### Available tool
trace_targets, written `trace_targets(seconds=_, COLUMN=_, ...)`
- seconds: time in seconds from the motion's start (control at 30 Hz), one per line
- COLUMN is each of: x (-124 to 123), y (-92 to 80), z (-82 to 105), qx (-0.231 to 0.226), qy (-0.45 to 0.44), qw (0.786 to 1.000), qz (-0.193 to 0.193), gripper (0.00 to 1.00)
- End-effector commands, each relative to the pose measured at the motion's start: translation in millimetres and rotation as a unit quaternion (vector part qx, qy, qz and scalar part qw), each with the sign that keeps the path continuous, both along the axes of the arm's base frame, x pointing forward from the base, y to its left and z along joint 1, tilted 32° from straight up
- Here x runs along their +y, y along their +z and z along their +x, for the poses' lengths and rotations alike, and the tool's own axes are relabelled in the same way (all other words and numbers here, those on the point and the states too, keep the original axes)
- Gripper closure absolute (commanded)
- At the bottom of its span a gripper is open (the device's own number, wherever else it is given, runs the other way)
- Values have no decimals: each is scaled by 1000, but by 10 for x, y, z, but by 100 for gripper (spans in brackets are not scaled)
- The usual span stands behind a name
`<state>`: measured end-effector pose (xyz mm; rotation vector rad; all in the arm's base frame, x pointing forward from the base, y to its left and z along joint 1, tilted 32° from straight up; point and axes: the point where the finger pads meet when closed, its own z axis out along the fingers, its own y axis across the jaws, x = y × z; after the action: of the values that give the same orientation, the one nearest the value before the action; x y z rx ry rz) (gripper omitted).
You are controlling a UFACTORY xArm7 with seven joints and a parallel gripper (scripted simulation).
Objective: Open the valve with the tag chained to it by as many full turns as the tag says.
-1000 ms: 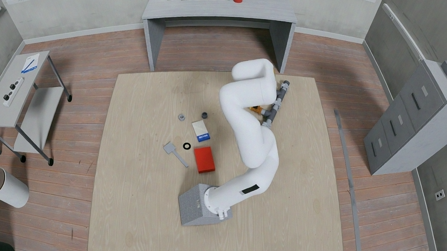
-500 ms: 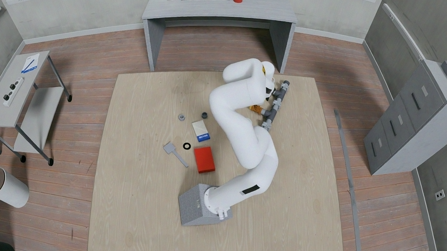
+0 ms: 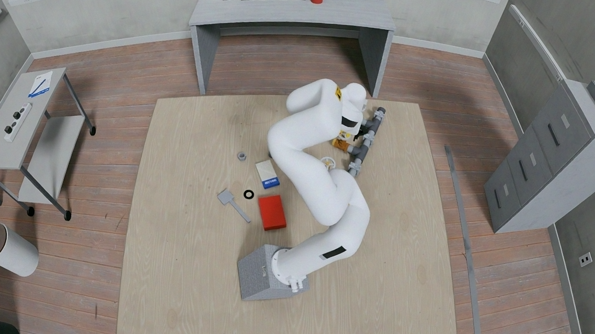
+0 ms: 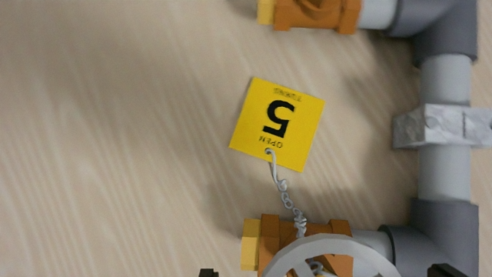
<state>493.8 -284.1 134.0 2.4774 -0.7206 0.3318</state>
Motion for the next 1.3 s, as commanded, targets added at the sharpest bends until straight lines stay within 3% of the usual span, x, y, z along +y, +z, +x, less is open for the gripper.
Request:
trace_targets(seconds=0.0, x=4, y=18, z=14, qx=-72, qy=-119, qw=990, qz=4, gripper=0)
trace_targets(seconds=0.17, x=4, y=18, z=14, qx=-141, qy=-218, qw=966, qz=13, gripper=0)
trace_targets(seconds=0.33, x=4, y=18, z=14, qx=-204, qy=-314, qw=927, qz=19, gripper=0)
trace_targets(seconds=0.4, x=4, y=18, z=14, qx=-204, qy=-314, qw=927, qz=19, gripper=0)
trace_targets(seconds=0.43, x=4, y=18, z=14, qx=-236, qy=-369, qw=898, qz=21, gripper=0)
trace_targets(seconds=0.57, x=4, y=18, z=14, qx=-268, qy=-433, qw=860, qz=20, gripper=0)
trace_targets(seconds=0.77, x=4, y=18, z=14, qx=-269, qy=-435, qw=859, qz=20, gripper=0)
trace_targets(seconds=0.8, x=4, y=18, z=14, qx=-269, qy=-435, qw=859, qz=20, gripper=100)
trace_targets(seconds=1.27, x=4, y=18, z=14, qx=-269, qy=-435, qw=859, qz=20, gripper=100)
